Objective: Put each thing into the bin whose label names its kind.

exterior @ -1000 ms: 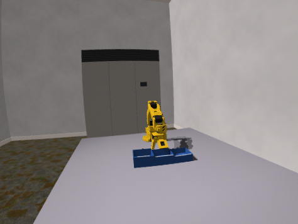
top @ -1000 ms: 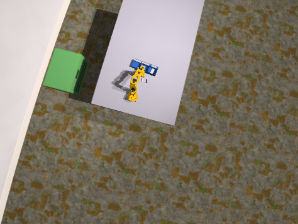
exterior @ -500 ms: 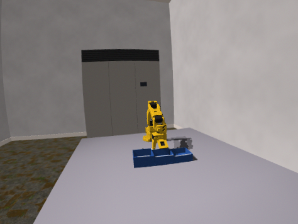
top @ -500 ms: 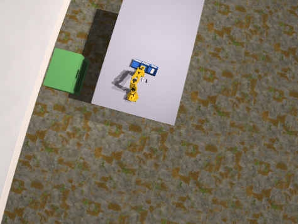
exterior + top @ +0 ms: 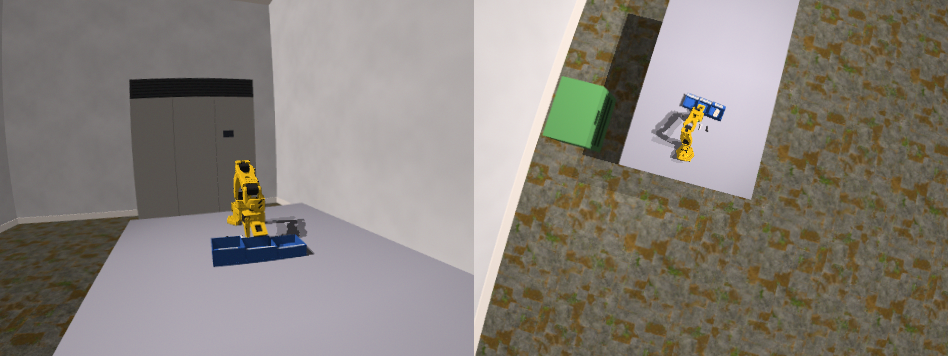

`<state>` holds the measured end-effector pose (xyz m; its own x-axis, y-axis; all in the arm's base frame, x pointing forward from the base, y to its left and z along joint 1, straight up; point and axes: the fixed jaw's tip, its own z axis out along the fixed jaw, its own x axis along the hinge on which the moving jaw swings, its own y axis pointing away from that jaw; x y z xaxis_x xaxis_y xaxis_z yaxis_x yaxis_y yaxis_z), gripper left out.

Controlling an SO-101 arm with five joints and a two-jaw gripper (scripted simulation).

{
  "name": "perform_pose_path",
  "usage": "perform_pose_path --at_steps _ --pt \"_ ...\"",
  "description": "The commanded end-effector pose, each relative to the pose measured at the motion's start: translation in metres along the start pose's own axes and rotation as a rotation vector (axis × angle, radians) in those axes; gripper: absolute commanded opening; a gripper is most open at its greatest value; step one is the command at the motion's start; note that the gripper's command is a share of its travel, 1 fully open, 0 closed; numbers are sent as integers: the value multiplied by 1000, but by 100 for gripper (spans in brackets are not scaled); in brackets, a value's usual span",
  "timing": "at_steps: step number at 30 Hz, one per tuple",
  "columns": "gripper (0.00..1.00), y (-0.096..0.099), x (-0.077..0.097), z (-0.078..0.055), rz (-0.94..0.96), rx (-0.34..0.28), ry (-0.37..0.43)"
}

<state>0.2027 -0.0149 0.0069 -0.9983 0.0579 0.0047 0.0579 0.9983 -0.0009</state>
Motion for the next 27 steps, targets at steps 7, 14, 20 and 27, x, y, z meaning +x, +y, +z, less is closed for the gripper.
perform_pose_path --at_steps 7,14,20,27 --pt "1 2 -3 -3 -18 0 -25" --pt "0 2 -3 -3 -18 0 -25" --pt "0 2 -3 -3 -18 0 -25" --pt "0 2 -3 -3 -18 0 -25"
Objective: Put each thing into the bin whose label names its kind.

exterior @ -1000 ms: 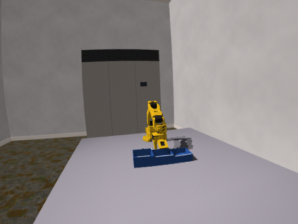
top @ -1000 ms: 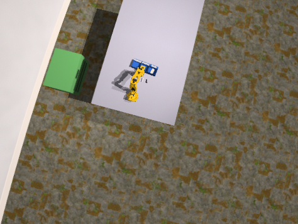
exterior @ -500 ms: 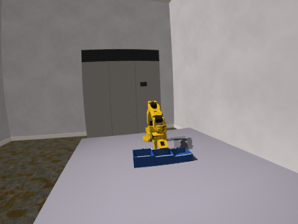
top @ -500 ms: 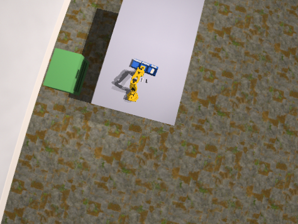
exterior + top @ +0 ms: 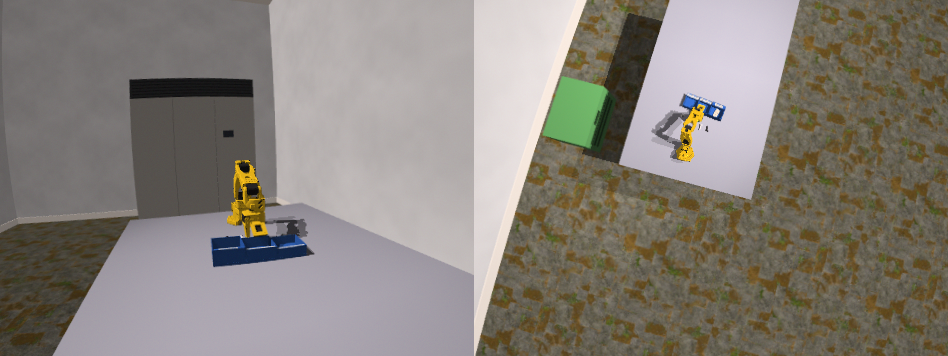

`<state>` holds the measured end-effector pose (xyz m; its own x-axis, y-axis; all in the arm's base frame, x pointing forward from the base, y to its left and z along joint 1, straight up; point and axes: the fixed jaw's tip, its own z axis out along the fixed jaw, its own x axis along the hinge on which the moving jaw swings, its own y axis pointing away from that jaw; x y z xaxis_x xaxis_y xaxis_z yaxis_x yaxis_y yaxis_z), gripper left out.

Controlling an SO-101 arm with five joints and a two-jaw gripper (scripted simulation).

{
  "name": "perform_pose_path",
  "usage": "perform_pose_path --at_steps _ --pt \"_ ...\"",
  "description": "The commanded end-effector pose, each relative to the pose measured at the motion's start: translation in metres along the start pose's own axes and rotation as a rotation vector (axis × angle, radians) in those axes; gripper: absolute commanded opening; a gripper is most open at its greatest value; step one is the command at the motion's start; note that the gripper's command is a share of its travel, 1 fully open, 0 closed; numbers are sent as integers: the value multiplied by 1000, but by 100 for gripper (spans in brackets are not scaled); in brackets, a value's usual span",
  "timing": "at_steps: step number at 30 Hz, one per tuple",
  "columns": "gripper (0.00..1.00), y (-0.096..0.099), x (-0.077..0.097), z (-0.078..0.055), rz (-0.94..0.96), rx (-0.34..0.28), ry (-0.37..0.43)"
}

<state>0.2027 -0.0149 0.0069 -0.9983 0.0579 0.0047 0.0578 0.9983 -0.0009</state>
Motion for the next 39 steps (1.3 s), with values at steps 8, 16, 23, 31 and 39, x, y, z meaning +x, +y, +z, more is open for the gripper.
perform_pose_path --at_steps 8,16,23,31,39 --pt "0 2 -3 -3 -18 0 -25" --pt "0 2 -4 -13 -18 0 -25" --pt "0 0 -5 -28 -18 0 -25" --pt "0 -1 -3 -48 -18 1 -25" --pt "0 -2 -2 -53 -18 1 -25"
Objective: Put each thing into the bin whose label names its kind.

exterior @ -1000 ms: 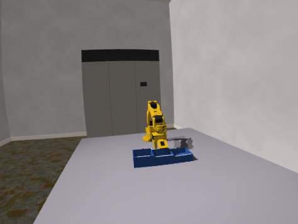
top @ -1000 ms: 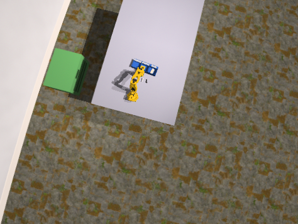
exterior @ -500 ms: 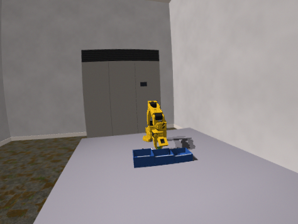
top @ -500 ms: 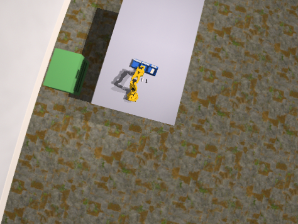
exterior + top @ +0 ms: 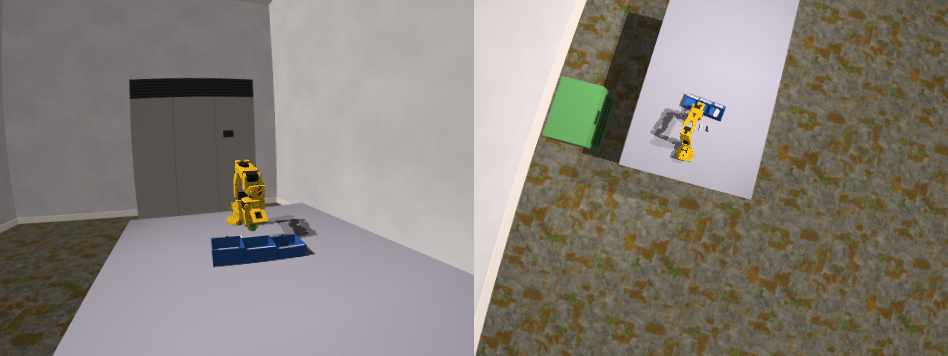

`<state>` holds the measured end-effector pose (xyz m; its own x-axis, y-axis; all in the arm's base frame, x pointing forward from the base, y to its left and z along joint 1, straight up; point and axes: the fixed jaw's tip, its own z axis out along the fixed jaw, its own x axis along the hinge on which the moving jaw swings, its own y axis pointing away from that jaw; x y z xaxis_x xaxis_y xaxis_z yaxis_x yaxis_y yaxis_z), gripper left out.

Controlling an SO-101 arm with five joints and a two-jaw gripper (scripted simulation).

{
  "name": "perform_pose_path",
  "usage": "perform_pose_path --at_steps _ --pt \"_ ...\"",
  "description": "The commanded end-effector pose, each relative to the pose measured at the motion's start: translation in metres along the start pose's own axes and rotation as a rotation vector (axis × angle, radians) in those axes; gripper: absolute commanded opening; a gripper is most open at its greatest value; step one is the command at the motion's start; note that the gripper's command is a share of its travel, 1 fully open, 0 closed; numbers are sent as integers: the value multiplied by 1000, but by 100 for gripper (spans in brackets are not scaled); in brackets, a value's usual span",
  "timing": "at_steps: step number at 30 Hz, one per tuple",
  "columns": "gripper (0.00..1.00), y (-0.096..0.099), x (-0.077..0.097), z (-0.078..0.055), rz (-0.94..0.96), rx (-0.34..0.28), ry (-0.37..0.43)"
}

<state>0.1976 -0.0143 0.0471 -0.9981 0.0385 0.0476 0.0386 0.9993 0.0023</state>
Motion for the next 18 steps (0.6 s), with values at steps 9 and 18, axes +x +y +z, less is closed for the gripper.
perform_pose_path --at_steps 9,18 --pt "0 -5 -10 -15 12 4 -76" --pt "0 -13 -17 -21 46 7 -100"
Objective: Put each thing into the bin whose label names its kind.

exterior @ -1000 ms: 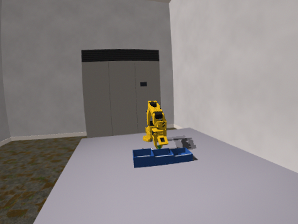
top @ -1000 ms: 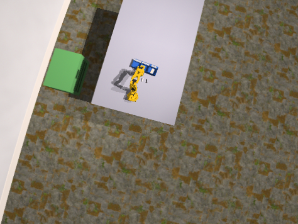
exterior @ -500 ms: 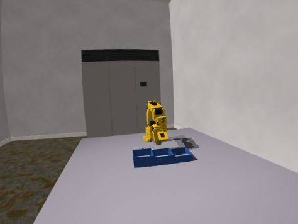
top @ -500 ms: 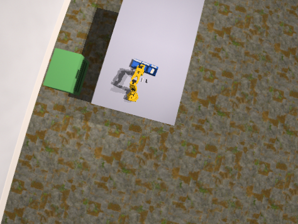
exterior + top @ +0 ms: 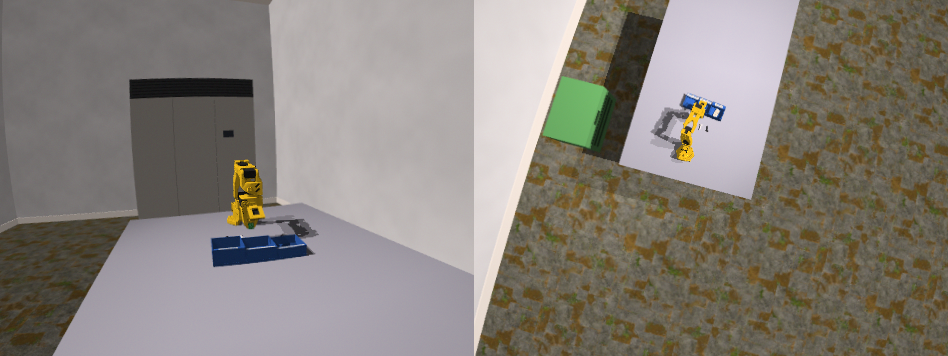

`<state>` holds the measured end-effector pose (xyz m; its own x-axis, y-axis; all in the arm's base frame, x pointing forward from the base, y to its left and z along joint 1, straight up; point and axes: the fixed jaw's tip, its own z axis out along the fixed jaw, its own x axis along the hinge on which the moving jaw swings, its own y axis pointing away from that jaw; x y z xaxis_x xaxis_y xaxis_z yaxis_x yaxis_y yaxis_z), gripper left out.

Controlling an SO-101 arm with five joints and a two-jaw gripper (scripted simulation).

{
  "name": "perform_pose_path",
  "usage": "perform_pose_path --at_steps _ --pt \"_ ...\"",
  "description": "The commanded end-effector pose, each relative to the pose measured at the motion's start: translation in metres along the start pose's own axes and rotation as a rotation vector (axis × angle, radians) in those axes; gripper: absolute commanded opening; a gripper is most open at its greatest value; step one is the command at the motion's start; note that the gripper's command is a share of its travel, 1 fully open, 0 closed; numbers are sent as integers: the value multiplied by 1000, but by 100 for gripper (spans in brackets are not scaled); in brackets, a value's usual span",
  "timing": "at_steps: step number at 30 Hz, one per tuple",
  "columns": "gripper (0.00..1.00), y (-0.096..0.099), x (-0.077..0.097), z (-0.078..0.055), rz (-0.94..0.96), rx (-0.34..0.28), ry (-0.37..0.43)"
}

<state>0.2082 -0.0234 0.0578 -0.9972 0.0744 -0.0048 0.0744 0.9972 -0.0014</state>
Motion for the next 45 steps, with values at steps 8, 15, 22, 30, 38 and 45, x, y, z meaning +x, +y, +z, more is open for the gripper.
perform_pose_path --at_steps 8,15,22,30,38,45 --pt "0 -13 -15 -15 47 7 -74" --pt "0 -15 -17 -16 55 8 -80" --pt "0 -16 -18 -17 58 8 -82" --pt "0 -23 -25 -22 89 12 -105" --pt "0 -32 -33 -27 121 17 -128" --pt "0 -37 -37 -30 143 20 -144"
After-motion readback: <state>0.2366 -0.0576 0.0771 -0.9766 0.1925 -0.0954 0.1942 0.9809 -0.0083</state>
